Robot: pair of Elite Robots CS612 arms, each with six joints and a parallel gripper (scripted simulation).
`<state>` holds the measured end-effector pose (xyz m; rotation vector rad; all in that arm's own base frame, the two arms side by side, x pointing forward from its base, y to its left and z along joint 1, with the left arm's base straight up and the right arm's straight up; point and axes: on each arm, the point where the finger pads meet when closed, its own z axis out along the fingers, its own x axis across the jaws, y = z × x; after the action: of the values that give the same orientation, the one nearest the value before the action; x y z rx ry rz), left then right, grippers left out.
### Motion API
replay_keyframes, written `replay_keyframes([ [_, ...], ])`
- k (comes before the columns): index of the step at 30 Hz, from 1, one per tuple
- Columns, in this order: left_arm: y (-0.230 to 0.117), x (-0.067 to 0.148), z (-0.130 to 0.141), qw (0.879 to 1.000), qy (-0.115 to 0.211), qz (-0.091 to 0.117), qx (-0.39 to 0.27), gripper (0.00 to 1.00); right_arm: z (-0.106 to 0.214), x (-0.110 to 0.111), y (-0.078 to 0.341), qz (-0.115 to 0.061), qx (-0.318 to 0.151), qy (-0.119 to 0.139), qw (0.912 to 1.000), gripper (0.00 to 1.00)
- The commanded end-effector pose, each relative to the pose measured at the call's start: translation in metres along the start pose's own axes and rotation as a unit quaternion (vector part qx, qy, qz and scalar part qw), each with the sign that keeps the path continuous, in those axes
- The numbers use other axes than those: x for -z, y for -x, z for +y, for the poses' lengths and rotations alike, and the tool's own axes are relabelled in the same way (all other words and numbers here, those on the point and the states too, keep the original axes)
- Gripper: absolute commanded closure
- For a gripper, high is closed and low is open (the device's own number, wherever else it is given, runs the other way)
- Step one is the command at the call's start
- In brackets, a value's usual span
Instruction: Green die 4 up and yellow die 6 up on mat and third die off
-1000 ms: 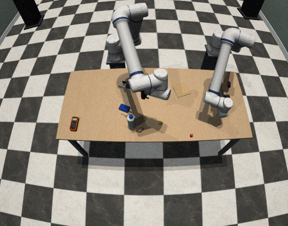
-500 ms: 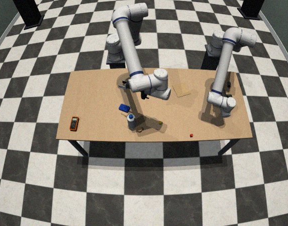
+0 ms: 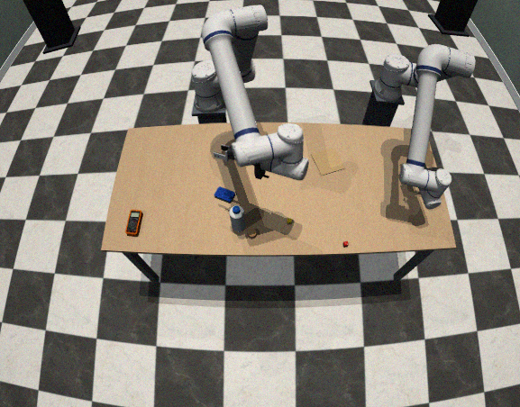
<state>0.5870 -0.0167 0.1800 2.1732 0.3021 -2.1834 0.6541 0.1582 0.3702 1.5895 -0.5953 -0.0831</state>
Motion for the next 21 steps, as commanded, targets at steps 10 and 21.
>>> replay_keyframes([
  [10,-0.027,-0.002,-0.136,0.986,0.100,0.087,0.096,0.00,0.001,0.000,0.000,0.000,-0.001,-0.001,1.0000,0.00],
  [21,-0.053,-0.030,-0.266,0.939,0.220,0.152,0.214,0.00,0.001,0.000,0.000,0.000,-0.001,-0.001,1.0000,0.00],
])
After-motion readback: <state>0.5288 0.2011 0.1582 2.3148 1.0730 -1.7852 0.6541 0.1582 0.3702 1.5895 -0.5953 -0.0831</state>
